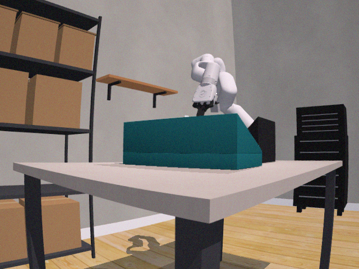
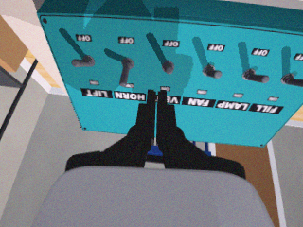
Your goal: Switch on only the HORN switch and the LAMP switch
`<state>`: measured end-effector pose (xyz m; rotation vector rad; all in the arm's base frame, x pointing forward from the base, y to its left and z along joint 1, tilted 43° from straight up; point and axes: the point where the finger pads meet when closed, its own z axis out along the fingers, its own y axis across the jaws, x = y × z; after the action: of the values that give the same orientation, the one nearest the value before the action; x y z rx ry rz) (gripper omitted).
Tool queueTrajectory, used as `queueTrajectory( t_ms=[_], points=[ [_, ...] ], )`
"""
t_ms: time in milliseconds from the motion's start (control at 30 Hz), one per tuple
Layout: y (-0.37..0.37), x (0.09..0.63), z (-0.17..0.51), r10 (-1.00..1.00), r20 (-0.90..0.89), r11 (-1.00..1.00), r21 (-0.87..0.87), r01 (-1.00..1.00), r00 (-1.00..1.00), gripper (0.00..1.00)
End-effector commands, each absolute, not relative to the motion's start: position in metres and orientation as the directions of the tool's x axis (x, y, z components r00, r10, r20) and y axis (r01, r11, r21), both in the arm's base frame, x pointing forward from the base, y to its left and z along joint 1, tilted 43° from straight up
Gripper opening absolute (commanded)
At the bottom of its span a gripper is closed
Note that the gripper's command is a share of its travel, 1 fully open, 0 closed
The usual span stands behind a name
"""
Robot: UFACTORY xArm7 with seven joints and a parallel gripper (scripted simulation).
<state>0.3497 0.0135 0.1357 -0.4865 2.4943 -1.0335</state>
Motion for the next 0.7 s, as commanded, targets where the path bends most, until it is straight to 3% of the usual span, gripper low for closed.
queueTrajectory(
  t_ms=[0,667],
  points=[
    [0.044,0.344,0.095,-0.450,-0.219,0.639,-0.756,-0.141,-0.866,0.00],
    [0.119,0.300,0.030,-0.449,-0.261,0.708,-0.687,-0.162,-0.854,0.00]
  ],
)
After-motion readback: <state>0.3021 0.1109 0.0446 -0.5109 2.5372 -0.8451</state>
